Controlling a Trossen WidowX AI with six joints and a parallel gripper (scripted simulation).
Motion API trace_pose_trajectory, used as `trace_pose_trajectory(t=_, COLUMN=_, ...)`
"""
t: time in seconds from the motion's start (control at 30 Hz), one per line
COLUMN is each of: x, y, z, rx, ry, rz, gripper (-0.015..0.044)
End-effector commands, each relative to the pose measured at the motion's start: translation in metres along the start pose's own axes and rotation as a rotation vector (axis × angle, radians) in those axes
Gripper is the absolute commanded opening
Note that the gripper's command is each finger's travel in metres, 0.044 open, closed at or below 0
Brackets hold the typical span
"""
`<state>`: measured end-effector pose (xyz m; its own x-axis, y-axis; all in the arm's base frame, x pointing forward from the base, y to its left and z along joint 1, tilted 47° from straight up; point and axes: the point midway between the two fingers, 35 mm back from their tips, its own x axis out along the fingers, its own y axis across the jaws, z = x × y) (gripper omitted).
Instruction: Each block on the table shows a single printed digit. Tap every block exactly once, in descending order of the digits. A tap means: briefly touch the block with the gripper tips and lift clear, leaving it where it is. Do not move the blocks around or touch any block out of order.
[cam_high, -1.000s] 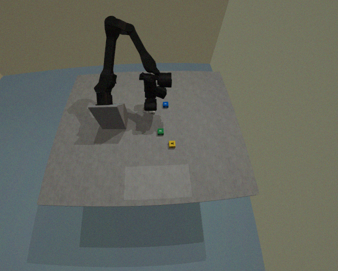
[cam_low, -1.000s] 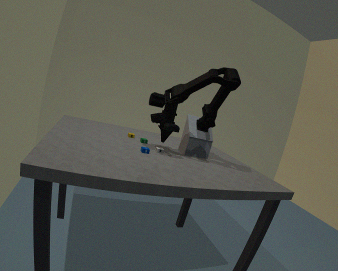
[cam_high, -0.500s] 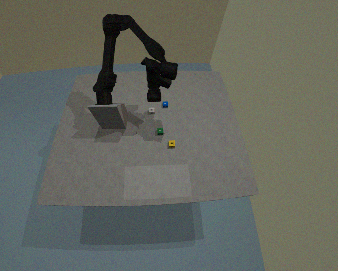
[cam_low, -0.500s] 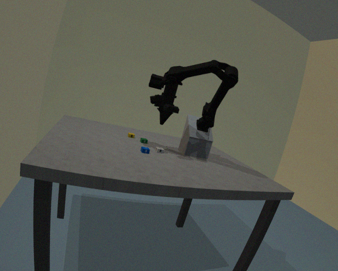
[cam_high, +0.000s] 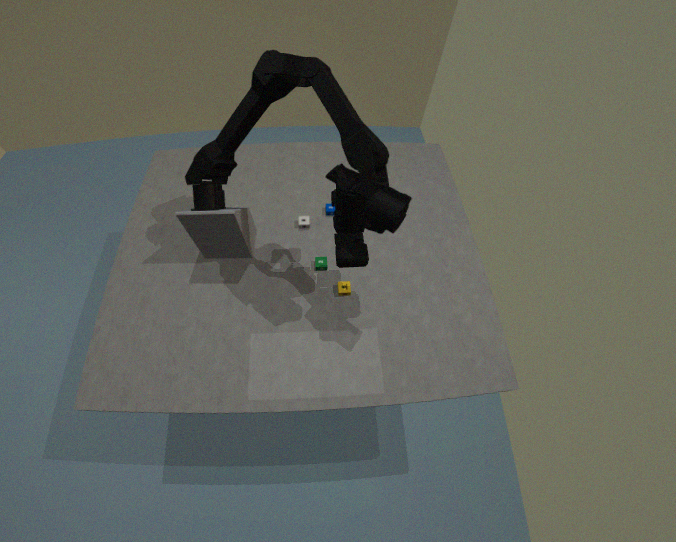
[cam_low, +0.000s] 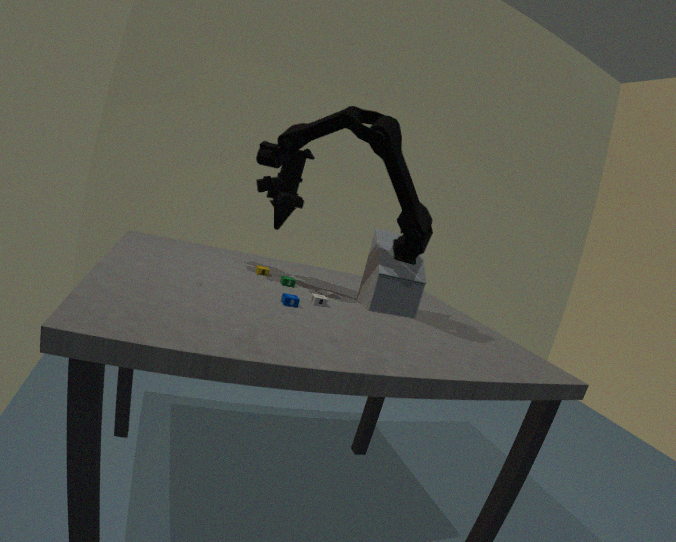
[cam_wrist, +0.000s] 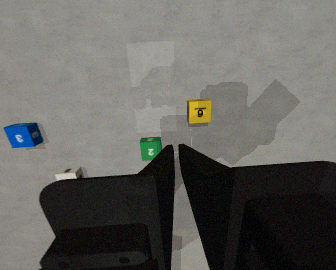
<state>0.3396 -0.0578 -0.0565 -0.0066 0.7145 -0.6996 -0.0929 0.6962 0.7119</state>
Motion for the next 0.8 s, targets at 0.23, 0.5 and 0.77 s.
trace_pose_trajectory(t=0.23, x=0.041, y=-0.047, z=0.000, rx=0.005, ry=0.010, rz=0.006, gripper=0.0020)
trace_pose_trajectory(t=0.5, x=0.092, y=-0.044, z=-0.003, rx=0.004, ry=0.010, rz=0.011, gripper=0.0020)
trace_pose_trajectory(t=0.77, x=0.097, y=-0.044, z=-0.003, rx=0.004, ry=0.010, rz=0.011, gripper=0.0020)
